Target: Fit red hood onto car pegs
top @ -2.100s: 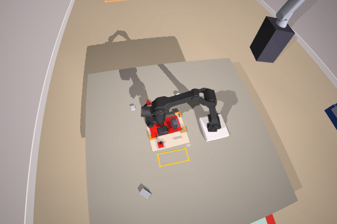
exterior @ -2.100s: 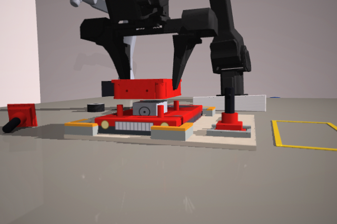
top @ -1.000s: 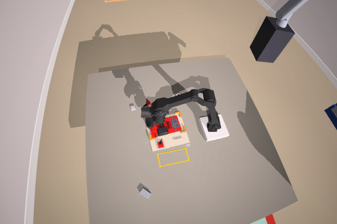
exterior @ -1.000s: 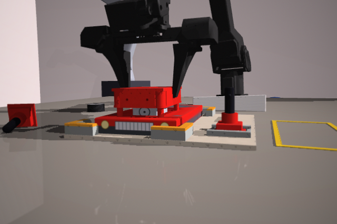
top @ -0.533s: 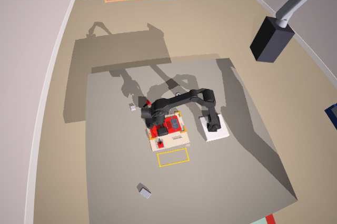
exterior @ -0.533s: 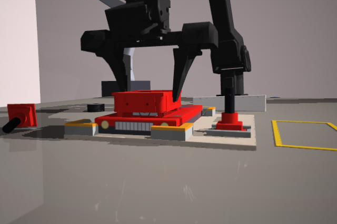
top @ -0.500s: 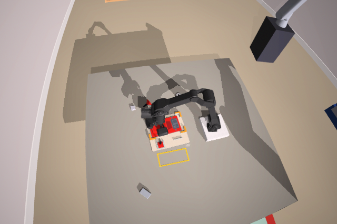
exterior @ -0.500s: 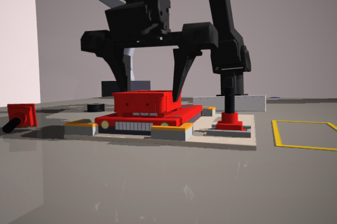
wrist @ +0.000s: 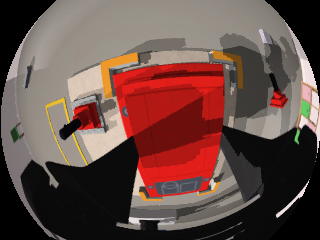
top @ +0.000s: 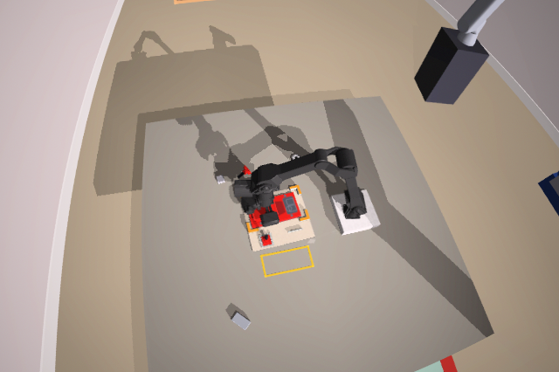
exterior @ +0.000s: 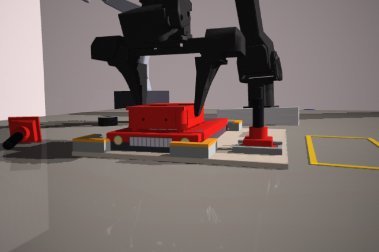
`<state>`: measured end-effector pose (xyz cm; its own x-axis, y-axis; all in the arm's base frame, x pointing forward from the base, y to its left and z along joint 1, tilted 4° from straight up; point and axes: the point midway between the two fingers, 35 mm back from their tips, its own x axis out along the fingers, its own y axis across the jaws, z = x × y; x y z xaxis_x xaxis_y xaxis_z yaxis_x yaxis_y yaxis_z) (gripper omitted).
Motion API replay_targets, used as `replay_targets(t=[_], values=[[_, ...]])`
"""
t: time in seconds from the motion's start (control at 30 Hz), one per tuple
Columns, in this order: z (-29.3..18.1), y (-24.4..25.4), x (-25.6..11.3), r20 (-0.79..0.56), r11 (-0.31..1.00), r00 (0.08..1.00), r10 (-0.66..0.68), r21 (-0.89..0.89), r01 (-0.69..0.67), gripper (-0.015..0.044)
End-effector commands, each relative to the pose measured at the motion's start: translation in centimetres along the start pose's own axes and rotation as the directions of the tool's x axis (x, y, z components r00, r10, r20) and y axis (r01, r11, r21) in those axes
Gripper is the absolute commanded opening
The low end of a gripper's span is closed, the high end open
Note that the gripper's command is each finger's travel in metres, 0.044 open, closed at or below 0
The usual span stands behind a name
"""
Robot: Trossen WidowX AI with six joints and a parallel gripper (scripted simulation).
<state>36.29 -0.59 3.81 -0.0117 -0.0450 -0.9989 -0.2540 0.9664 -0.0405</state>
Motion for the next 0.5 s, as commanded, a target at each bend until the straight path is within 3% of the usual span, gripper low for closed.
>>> replay_targets(t=[0.0,0.33,0.47], values=[[0.00,0.00,-0.01,0.000,1.000,1.000,0.000,0.000,0.000,0.0158],[0.00,0.00,-0.01,0.000,1.000,1.000,0.000,0.000,0.000,0.0420],[0.00,0.00,-0.01,0.000,1.000,1.000,0.000,0.000,0.000,0.0440]])
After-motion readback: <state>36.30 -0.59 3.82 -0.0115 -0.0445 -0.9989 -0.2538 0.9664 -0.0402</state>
